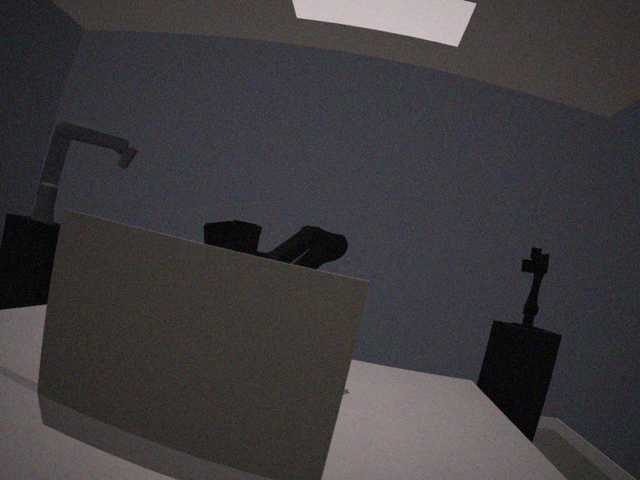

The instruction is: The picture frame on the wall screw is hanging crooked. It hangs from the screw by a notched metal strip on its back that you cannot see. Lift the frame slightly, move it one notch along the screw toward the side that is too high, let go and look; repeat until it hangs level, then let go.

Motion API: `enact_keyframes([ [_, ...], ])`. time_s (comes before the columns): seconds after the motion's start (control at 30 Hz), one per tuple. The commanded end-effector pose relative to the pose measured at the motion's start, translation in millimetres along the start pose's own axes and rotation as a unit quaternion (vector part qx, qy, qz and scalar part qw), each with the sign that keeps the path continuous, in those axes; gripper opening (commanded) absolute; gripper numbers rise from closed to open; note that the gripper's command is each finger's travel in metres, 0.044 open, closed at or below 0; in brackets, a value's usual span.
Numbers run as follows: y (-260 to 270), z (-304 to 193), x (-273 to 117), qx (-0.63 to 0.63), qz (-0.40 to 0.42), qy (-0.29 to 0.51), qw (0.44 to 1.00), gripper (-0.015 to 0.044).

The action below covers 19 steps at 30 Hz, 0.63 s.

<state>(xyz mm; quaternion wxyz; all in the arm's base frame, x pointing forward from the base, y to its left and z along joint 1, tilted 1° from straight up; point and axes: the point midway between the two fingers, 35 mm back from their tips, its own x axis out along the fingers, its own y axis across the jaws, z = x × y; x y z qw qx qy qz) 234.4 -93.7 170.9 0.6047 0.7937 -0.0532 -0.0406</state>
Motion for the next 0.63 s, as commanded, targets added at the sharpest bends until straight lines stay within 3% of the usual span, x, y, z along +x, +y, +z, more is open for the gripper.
enact_keyframes([
  [0.0,-3,-1,-16,0.022,-0.006,0.001,1.000,0.0260],
  [0.27,-9,-5,-43,0.059,-0.009,0.000,0.998,0.0260],
  [0.6,-9,-6,-44,0.053,-0.007,-0.003,0.999,0.0260],
])
